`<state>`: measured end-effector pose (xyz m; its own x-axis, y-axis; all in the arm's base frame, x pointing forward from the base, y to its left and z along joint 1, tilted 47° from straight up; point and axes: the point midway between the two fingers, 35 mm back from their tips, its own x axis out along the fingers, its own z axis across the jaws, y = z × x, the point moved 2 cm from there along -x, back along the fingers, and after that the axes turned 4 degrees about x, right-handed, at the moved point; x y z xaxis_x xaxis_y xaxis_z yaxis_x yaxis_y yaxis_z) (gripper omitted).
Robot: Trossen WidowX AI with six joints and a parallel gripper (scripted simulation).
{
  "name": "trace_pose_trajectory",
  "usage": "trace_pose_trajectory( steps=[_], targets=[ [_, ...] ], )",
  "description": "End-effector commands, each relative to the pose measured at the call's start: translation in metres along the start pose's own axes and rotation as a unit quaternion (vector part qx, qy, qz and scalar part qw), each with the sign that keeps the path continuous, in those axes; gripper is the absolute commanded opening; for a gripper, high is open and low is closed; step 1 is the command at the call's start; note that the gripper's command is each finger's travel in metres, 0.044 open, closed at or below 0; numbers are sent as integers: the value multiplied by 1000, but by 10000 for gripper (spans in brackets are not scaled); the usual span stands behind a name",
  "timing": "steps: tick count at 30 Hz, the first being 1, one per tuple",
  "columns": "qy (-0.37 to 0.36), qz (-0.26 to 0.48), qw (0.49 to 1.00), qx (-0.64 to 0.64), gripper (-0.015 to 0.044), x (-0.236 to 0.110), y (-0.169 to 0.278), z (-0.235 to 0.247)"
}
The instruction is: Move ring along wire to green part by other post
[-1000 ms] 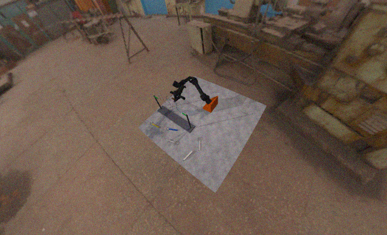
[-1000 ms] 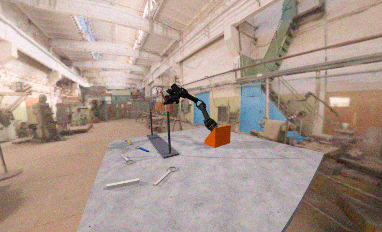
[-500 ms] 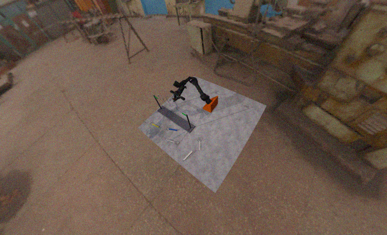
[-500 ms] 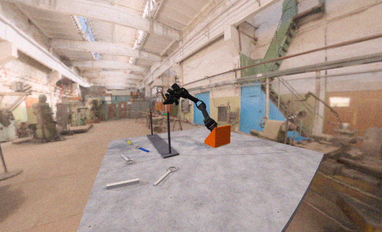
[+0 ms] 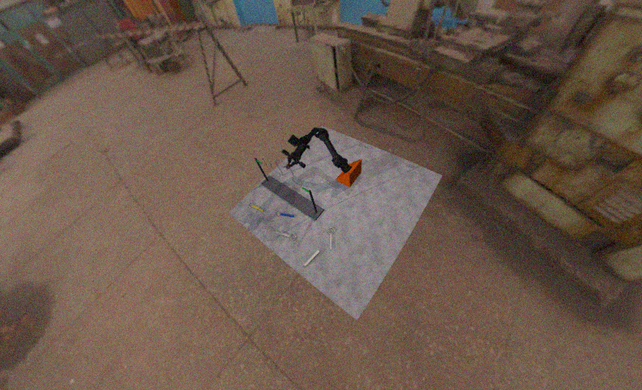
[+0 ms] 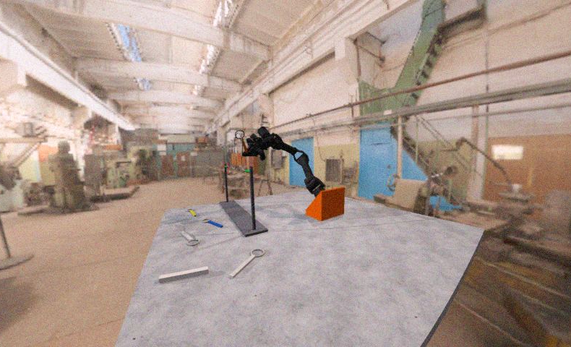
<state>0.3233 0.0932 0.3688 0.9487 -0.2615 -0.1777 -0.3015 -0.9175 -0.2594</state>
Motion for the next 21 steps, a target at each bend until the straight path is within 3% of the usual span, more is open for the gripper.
trace_pose_trajectory(
  steps=[1, 21],
  targets=[
    [11, -10, 1000, -27, -150, 3, 1, -2],
    [64, -1, 988, -138, -150, 1, -1, -7]
  ],
)
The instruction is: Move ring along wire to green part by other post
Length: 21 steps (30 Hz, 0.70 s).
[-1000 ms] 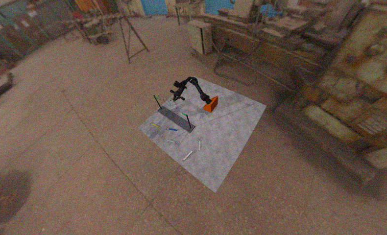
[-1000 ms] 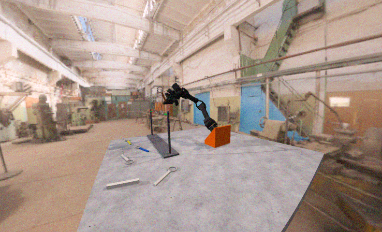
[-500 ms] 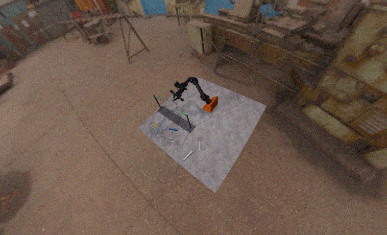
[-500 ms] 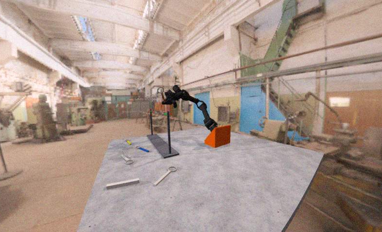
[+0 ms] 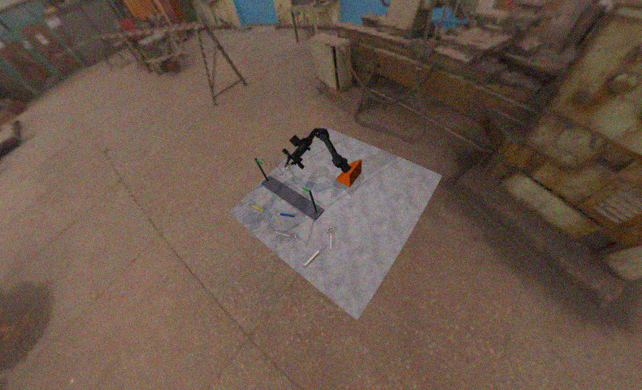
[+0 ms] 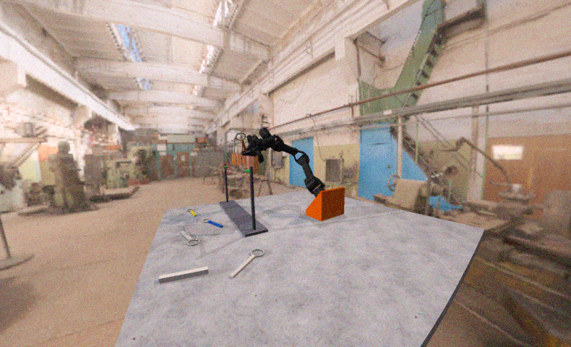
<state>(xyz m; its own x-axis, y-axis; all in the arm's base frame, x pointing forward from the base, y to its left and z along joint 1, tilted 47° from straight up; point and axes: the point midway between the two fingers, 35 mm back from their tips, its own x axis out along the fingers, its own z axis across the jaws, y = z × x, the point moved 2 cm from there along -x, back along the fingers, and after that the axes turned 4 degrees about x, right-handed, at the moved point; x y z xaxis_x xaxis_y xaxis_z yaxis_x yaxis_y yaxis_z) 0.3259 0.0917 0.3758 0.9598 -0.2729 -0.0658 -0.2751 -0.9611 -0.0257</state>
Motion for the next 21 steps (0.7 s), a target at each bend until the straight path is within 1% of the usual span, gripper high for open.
trace_pose_trajectory(
  steps=[1, 21],
  targets=[
    [10, 3, 1000, -25, -150, -1, 0, 0],
    [61, 13, 989, -138, -150, -2, -2, -6]
  ],
)
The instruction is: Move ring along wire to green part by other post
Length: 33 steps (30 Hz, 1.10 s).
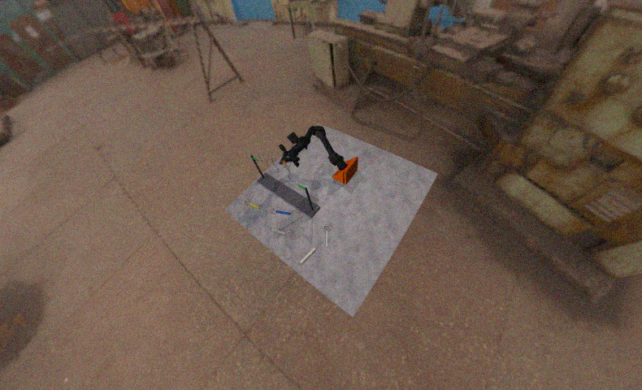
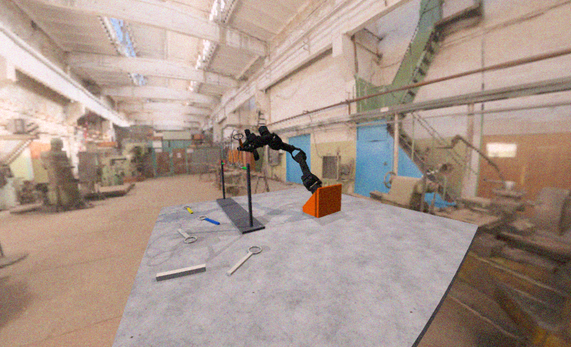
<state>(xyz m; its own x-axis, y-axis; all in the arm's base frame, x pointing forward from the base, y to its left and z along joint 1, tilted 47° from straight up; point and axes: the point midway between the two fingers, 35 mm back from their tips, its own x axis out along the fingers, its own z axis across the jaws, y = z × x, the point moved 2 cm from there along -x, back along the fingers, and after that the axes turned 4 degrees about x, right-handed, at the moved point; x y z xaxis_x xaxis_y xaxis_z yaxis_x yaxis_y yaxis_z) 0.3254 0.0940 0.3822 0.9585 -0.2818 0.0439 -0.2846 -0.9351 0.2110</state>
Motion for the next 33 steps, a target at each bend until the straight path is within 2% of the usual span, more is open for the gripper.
trace_pose_trajectory(
  steps=[1, 33],
  targets=[
    [9, 3, 1000, -25, -150, -1, 0, 0],
    [91, 19, 975, -204, -150, -3, -4, -9]
  ],
)
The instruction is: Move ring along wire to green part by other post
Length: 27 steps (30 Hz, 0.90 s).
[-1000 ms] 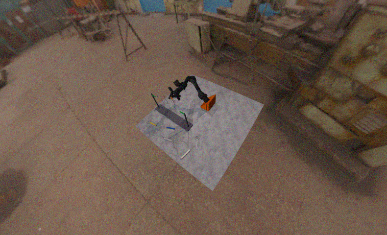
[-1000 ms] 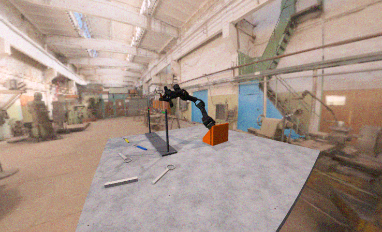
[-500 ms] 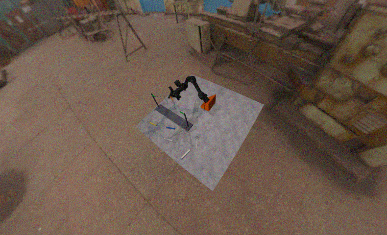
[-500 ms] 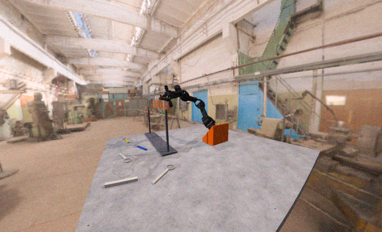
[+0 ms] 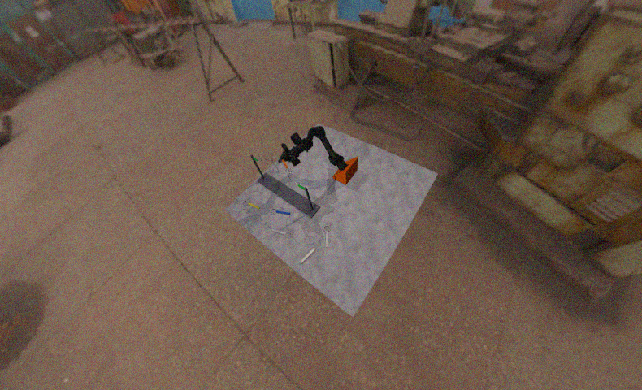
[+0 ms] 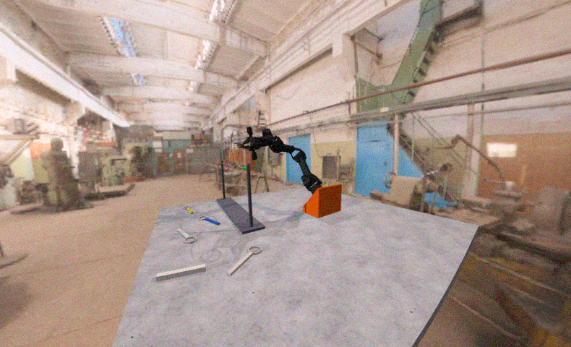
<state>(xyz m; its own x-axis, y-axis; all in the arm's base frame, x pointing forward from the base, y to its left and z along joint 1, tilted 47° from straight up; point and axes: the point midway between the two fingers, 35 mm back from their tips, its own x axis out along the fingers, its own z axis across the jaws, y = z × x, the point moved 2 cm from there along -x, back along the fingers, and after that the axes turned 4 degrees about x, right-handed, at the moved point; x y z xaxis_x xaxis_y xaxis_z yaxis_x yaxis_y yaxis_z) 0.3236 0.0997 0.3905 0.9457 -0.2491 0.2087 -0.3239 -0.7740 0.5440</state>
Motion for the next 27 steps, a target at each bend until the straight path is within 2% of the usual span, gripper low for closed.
trace_pose_trajectory(
  steps=[1, 27],
  targets=[
    [12, 0, 1000, -25, -150, 0, -1, -1],
    [78, 14, 982, -171, -150, -2, -4, -8]
  ],
)
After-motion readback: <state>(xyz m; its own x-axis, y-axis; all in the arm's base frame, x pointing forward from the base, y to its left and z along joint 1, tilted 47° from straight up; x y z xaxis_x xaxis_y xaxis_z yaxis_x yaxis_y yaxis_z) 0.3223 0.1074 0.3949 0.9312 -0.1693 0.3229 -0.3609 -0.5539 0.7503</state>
